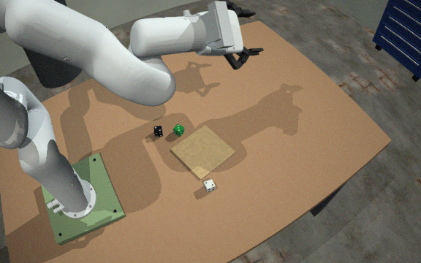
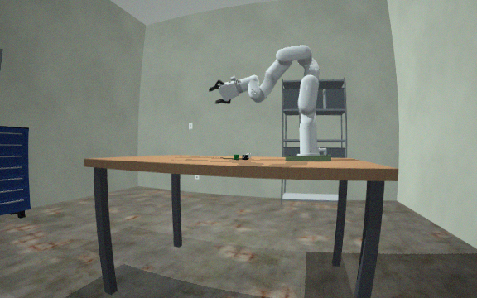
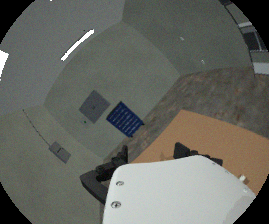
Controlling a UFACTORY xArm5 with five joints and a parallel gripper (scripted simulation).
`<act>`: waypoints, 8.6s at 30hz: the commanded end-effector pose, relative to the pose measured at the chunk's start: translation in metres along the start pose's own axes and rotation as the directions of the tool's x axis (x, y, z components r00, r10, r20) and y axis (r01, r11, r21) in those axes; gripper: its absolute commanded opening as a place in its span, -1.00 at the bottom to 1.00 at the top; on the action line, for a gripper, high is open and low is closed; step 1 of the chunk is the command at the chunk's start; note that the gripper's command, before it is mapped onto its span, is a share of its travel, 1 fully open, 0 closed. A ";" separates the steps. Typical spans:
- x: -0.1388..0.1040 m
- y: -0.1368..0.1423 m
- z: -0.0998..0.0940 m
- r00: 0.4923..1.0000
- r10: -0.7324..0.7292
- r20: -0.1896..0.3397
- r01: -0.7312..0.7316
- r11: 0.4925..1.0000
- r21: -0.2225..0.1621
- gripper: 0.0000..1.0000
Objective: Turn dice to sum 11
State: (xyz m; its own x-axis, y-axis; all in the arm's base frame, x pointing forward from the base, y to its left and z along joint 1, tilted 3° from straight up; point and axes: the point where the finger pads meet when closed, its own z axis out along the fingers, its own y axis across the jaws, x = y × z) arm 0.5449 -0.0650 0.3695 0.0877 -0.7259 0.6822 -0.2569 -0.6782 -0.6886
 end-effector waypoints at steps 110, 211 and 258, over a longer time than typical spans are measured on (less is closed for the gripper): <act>-0.133 0.223 -0.101 0.363 0.634 -0.682 -0.646 -0.356 -0.675 1.00; -0.329 0.172 -0.056 0.358 0.639 -0.680 -0.637 -0.365 -0.679 1.00; -0.356 0.146 -0.053 0.358 0.639 -0.680 -0.635 -0.367 -0.679 1.00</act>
State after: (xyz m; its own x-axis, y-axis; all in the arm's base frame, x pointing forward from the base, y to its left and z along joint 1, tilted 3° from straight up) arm 0.4242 0.0999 0.0379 -0.7879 -0.6153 -0.0255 -0.6152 0.7883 -0.0118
